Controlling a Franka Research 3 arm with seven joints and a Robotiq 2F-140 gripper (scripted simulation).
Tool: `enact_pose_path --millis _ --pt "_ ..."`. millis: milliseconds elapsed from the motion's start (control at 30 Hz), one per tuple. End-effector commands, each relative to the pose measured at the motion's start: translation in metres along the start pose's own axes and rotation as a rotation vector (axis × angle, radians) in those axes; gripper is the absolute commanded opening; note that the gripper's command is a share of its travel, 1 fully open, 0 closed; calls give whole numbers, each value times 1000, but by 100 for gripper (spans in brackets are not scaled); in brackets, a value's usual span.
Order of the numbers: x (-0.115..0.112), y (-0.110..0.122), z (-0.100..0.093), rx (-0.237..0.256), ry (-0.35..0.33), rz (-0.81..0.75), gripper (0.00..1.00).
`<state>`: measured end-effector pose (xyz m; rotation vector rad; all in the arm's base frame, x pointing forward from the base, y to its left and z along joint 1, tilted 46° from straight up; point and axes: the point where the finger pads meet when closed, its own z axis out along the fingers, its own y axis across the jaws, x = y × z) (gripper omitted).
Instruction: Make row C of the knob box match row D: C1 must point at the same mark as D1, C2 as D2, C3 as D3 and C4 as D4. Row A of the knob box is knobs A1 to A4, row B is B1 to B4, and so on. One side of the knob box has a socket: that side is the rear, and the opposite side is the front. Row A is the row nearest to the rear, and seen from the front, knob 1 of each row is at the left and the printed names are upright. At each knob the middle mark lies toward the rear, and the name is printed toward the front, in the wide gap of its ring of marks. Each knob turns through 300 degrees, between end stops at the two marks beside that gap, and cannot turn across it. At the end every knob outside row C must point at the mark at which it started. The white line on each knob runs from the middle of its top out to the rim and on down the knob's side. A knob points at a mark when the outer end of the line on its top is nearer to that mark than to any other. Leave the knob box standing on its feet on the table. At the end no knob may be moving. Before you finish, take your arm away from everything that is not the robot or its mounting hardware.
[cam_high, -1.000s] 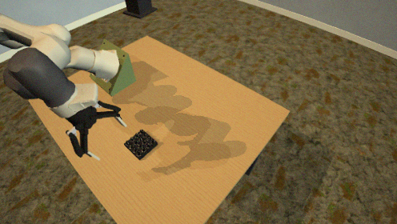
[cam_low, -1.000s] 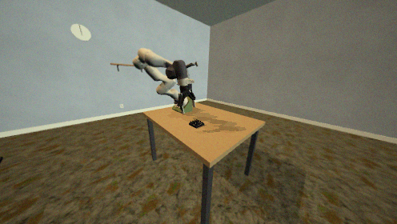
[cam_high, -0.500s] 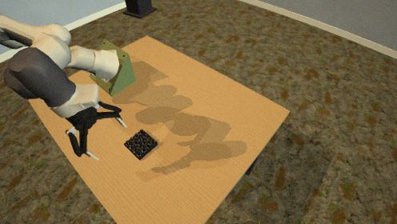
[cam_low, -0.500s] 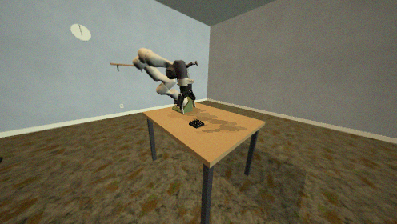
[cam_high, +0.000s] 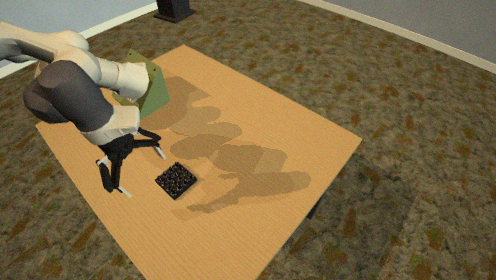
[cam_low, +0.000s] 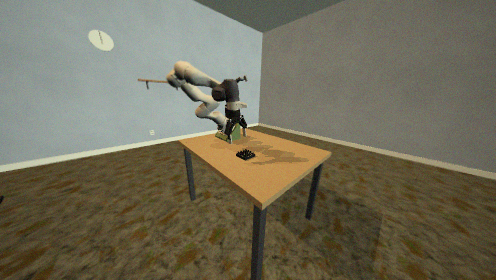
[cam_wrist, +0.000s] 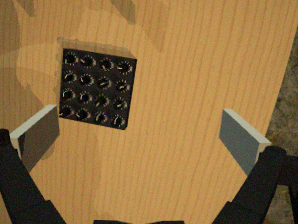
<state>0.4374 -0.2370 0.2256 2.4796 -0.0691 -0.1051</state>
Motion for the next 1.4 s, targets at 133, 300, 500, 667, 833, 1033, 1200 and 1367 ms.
enact_pose_path --millis 133,300,500,667,833,1033,1200,1367 --pt "0 2 0 -10 -4 43 100" --pt "-6 -42 44 -86 -47 96 100" --pt "-7 -51 52 -98 -49 106 100" --pt "-10 -75 70 -122 -47 132 100" --pt "-12 -91 80 -131 -40 150 100" --pt "-12 -91 80 -131 -40 150 100" --pt "-12 -91 80 -131 -40 150 100" --pt "-12 -91 80 -131 -40 150 100"
